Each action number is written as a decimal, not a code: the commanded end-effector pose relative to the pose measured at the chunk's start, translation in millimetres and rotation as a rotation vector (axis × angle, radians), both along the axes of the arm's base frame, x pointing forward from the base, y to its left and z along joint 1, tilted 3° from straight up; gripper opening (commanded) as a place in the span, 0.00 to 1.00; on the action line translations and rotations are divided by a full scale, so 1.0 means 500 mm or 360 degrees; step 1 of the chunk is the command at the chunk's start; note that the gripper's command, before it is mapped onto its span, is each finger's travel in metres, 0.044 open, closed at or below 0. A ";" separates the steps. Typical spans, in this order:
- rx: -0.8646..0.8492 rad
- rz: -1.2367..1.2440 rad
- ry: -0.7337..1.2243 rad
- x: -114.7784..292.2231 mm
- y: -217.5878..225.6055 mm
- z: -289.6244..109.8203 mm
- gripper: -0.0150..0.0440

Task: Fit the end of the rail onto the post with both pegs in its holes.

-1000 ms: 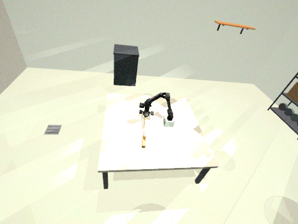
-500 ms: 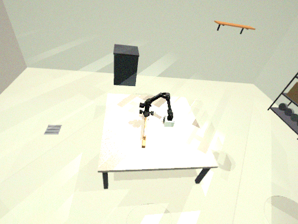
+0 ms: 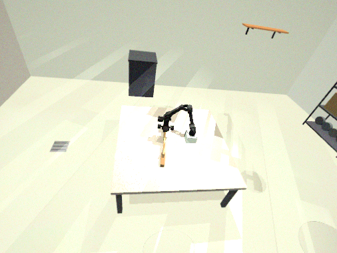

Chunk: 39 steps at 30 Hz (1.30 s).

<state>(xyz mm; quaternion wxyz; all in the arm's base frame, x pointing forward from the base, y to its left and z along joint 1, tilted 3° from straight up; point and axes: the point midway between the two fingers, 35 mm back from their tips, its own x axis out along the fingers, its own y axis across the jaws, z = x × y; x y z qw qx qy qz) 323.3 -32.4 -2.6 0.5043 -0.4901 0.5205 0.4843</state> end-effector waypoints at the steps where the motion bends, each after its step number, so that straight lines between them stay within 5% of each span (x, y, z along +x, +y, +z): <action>1: 0.0002 0.0000 -0.0002 0.000 0.001 0.001 0.25; 39: 0.0001 0.0000 -0.0002 0.000 -0.015 0.000 0.25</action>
